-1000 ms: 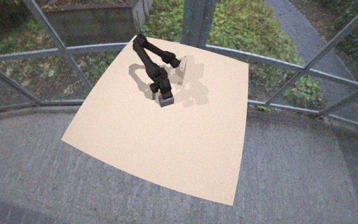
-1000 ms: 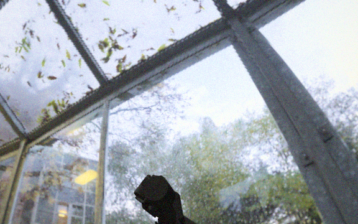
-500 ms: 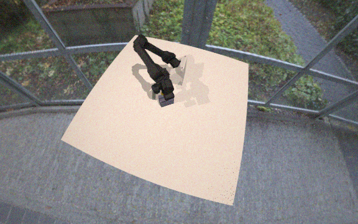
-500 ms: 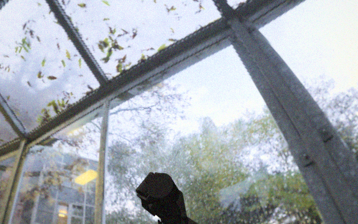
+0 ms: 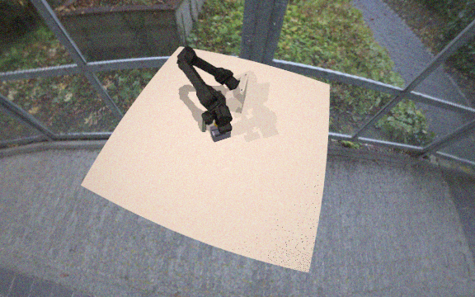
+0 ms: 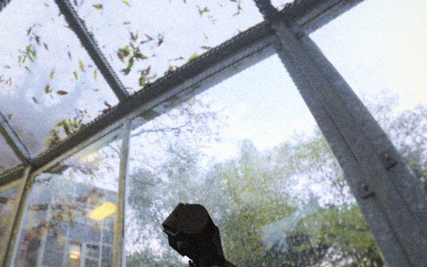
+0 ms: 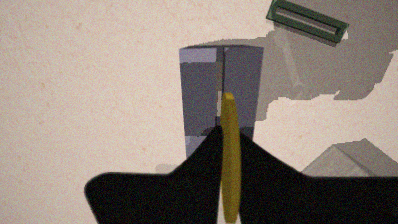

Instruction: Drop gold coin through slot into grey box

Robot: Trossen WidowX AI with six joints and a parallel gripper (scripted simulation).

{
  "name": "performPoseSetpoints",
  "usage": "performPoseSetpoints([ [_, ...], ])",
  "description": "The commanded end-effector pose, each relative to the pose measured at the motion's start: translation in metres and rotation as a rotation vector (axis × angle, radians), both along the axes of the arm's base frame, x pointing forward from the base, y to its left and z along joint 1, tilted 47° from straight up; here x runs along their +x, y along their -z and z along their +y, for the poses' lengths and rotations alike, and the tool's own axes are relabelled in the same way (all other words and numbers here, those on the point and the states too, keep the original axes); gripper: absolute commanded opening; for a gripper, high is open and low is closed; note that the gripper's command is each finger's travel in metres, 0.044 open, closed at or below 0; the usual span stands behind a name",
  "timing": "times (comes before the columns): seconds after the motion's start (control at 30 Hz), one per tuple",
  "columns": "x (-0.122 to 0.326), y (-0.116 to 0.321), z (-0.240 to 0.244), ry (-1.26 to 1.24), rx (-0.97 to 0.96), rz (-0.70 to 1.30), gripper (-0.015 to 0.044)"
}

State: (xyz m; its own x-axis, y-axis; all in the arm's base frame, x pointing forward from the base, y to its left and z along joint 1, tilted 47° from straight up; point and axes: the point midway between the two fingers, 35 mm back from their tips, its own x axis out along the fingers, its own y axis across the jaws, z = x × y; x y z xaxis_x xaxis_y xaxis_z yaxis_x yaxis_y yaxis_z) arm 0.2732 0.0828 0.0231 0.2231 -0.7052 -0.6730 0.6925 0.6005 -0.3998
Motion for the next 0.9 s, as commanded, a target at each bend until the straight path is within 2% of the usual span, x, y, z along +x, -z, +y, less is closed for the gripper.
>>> performPoseSetpoints([
  [0.0, 0.0014, -0.0001, 0.0025, 0.003, 0.005, -0.004, 0.0005],
  [0.87, 0.0006, 0.0056, -0.0072, -0.007, -0.003, 0.007, 0.0000],
])
